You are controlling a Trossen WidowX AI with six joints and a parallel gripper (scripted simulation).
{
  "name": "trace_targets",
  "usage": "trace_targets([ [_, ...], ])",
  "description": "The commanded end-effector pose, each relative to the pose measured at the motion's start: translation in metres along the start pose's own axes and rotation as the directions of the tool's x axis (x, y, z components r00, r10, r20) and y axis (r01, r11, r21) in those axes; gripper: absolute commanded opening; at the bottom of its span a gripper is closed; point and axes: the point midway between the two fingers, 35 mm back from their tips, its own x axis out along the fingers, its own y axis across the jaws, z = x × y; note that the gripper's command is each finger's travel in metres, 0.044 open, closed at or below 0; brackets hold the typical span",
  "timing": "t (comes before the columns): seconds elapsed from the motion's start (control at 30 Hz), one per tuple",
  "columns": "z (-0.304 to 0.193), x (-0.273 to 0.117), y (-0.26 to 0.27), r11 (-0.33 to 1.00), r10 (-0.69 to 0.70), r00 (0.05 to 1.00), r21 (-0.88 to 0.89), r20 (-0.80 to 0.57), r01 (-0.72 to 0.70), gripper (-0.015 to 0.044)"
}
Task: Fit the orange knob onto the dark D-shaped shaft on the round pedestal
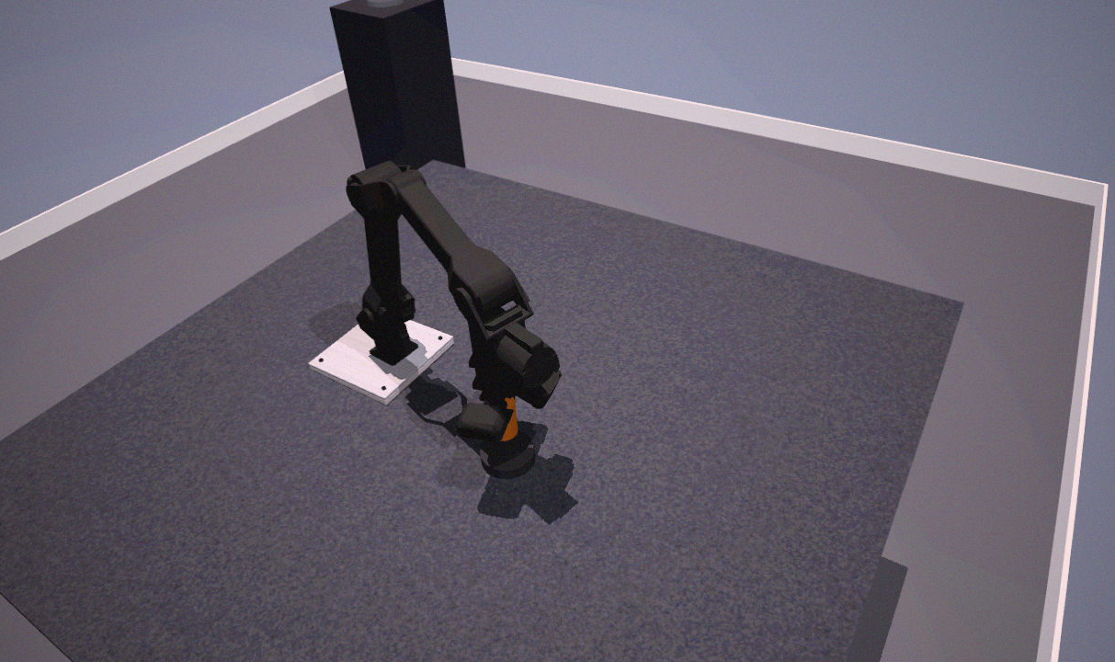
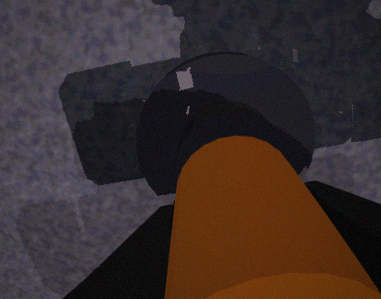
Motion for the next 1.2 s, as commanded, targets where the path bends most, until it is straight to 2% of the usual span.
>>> trace_targets([
  [0.0, -0.0004, -0.0001, -0.0008, 1.0, -0.006, 1.0, -0.005, 0.002, 0.006, 0.0],
  [0.27, 0.0008, -0.0047, -0.0015, 1.0, -0.006, 1.0, -0.014, 0.002, 0.006, 0.0],
  [0.5, 0.0018, -0.0061, -0.0022, 0.977, -0.006, 1.0, -0.213, 0.002, 0.007, 0.0],
  [1.17, 0.0068, -0.0001, -0.0057, 0.977, -0.007, 1.0, -0.213, 0.003, 0.007, 0.0],
])
